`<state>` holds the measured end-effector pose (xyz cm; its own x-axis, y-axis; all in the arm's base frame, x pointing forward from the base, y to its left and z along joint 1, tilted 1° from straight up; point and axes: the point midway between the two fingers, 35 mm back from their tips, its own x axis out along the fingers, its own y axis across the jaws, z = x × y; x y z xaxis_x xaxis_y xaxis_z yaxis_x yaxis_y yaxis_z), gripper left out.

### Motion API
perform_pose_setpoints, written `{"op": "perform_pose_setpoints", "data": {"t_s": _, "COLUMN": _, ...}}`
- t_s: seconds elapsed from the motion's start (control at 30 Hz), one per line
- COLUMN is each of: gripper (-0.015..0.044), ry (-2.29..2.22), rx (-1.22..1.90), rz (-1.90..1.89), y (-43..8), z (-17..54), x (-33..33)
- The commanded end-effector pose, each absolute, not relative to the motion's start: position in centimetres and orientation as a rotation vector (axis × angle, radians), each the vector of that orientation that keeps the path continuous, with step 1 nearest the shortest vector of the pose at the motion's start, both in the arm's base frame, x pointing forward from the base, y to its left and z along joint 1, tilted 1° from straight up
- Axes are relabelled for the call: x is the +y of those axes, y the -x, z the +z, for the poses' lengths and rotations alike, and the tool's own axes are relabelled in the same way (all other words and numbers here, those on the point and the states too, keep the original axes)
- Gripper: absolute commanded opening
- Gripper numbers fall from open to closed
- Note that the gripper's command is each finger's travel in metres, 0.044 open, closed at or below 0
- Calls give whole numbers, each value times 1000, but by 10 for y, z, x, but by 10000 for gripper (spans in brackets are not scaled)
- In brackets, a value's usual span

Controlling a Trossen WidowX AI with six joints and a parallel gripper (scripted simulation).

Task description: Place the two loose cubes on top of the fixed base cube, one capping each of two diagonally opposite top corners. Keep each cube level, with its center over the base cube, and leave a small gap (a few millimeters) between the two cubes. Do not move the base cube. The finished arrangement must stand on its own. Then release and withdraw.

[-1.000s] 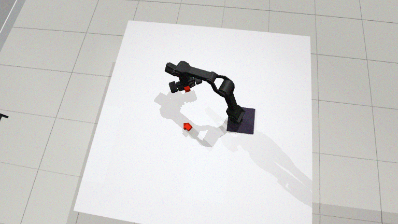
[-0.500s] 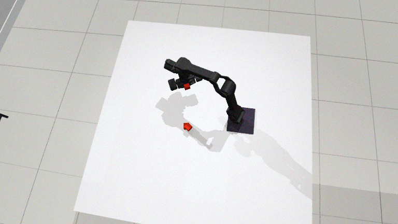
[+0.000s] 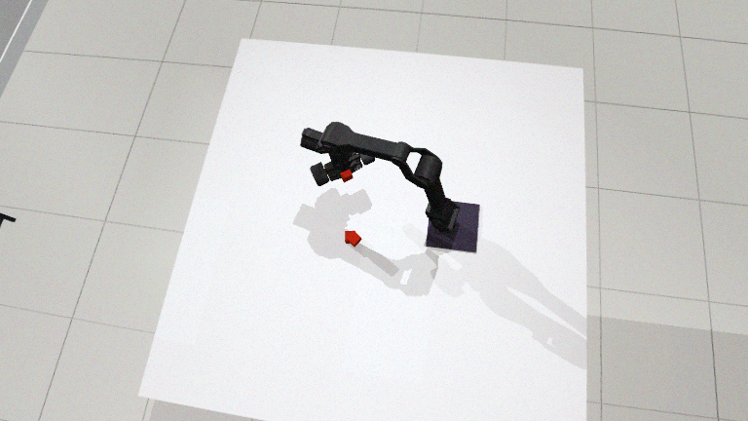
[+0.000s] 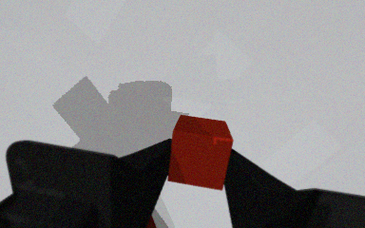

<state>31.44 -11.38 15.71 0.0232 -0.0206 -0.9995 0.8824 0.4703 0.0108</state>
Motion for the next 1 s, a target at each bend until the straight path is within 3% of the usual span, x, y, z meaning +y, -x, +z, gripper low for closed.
{"op": "perform_pose_setpoints", "data": {"t_s": 0.0, "gripper": 105, "ry": -815, "rx": 1376, "rz": -826, "y": -317, "z": 156, "x": -102}}
{"op": "perform_pose_setpoints", "data": {"t_s": 0.97, "gripper": 105, "ry": -665, "rx": 1437, "rz": -666, "y": -323, "z": 148, "x": -10}}
